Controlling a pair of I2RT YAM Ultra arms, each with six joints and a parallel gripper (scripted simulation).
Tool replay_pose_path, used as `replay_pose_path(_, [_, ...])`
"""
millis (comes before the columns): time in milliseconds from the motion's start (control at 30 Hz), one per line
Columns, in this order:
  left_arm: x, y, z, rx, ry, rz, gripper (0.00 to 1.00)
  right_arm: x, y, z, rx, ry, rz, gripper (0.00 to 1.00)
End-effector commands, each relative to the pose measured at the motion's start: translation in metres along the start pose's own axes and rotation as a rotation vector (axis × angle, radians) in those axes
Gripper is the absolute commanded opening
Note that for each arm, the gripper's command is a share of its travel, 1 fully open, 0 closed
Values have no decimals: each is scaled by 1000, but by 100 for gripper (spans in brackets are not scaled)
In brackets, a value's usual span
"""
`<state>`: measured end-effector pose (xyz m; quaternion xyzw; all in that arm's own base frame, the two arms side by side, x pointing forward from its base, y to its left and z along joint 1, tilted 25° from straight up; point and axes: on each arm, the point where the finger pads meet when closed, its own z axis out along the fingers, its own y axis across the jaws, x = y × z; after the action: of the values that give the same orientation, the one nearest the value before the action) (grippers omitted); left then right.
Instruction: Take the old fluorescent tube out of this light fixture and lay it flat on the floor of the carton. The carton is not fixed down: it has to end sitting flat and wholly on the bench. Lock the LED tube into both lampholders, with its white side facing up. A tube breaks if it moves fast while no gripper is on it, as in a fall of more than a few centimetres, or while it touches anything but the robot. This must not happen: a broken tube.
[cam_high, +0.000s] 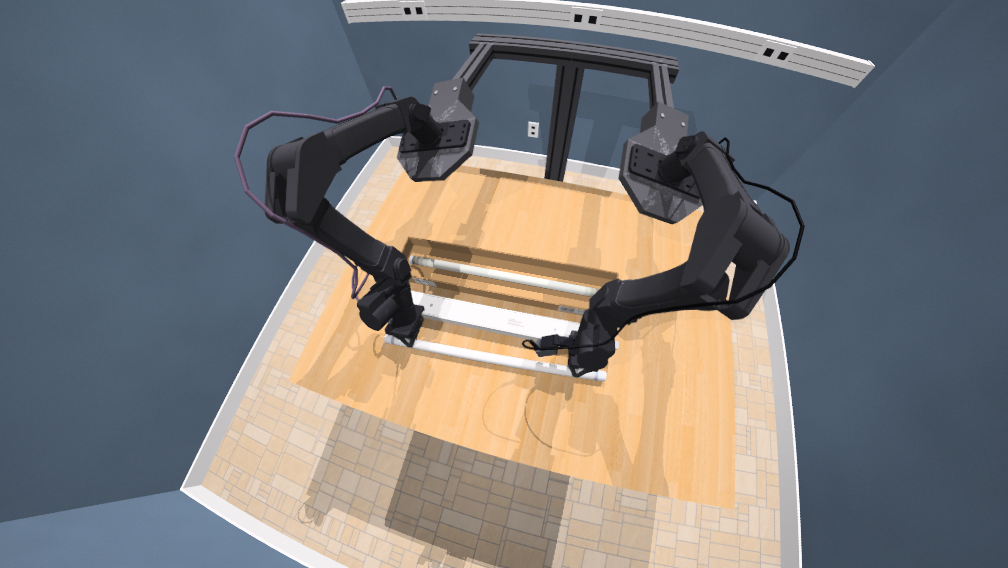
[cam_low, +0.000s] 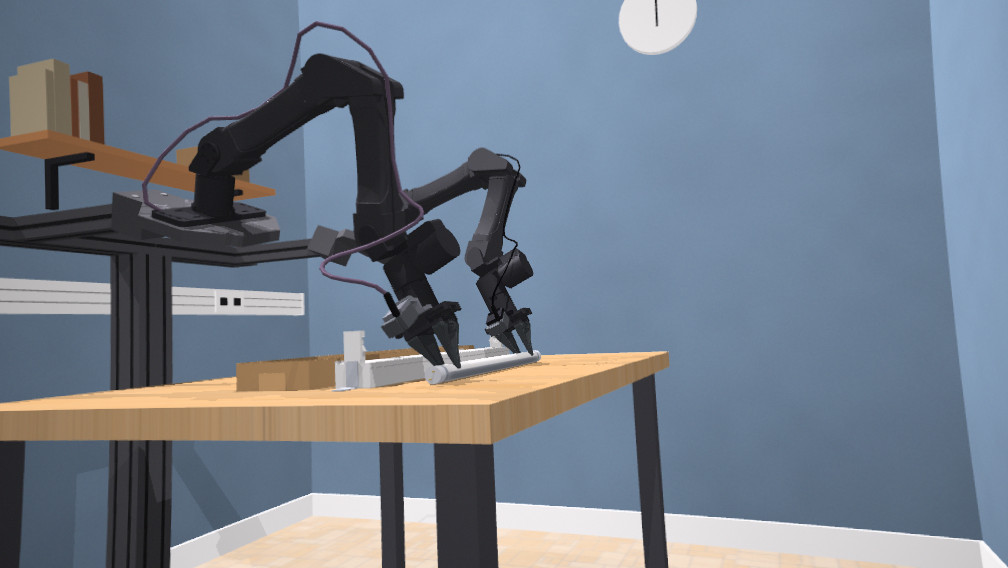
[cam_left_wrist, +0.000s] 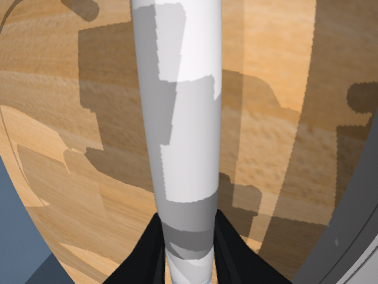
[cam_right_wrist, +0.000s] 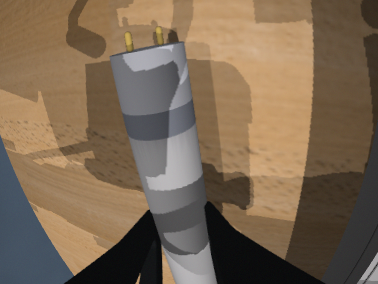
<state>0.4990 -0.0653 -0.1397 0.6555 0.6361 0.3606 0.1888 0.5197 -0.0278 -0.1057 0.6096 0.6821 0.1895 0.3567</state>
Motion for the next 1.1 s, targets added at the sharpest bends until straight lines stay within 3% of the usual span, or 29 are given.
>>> replay_pose_path(0, [-8, -7, 0, 16, -3, 36, 49, -8, 31, -1, -71, -25, 5, 11])
replay_pose_path(567, [-9, -7, 0, 17, -12, 30, 49, -7, 28, -2, -65, -24, 9, 11])
replay_pose_path(600, [-5, 5, -17, -16, -3, -2, 49, -7, 28, -2, -65, -24, 9, 11])
replay_pose_path(1067, [-4, -2, -56, 4, -3, 6, 49, -7, 28, -2, -65, -24, 9, 11])
